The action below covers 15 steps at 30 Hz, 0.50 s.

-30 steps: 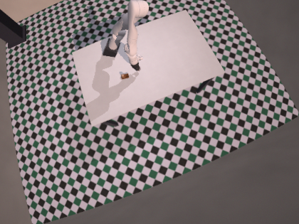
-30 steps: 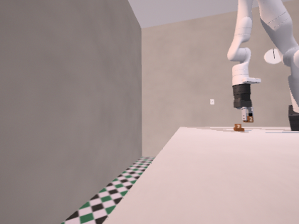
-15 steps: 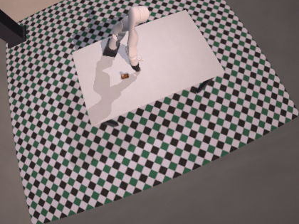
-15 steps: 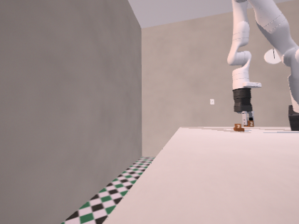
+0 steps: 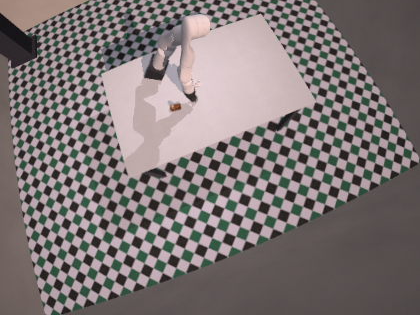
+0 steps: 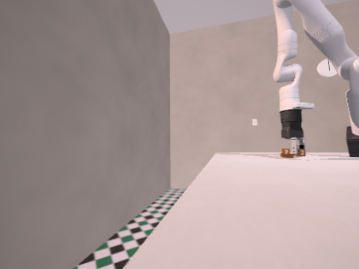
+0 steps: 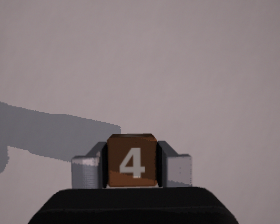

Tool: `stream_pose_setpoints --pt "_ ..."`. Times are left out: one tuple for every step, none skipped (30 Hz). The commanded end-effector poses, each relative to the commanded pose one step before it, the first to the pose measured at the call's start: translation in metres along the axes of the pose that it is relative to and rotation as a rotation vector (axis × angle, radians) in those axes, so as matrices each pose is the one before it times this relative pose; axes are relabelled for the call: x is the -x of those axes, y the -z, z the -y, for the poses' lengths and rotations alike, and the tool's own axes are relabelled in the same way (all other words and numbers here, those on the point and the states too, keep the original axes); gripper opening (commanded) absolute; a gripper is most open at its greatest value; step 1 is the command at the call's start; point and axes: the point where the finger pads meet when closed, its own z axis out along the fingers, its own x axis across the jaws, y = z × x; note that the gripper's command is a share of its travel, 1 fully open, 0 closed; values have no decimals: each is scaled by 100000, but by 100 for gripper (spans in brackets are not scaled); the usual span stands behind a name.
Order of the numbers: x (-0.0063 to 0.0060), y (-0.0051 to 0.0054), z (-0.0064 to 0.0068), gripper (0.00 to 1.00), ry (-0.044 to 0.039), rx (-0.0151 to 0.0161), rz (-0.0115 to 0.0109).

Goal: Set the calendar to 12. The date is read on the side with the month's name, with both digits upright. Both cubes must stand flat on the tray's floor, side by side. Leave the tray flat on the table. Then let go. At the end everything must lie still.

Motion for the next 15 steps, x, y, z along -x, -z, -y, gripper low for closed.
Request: stream_pose_setpoints --pt "215 -351 151 57 9 -412 523" --pt "0 -72 -1 57 1 5 2" --pt "1 -67 -2 57 1 7 3" --pt "-1 -64 2 57 -1 -5 -1" --pt "-1 -60 2 57 -1 -6 -1" --pt "-1 -55 1 57 -1 -3 -1" --pt "-1 -49 1 57 0 -1 0" --pt "0 -44 0 57 0 0 0" --pt "0 0 0 57 0 0 0" --pt "0 0 0 57 0 0 0" --pt "0 -40 0 57 0 1 0" --pt "0 -35 0 57 0 2 0" --pt "0 -30 0 57 0 2 0" --pt "0 -26 0 57 0 2 0" --pt "0 -22 -1 57 0 2 0"
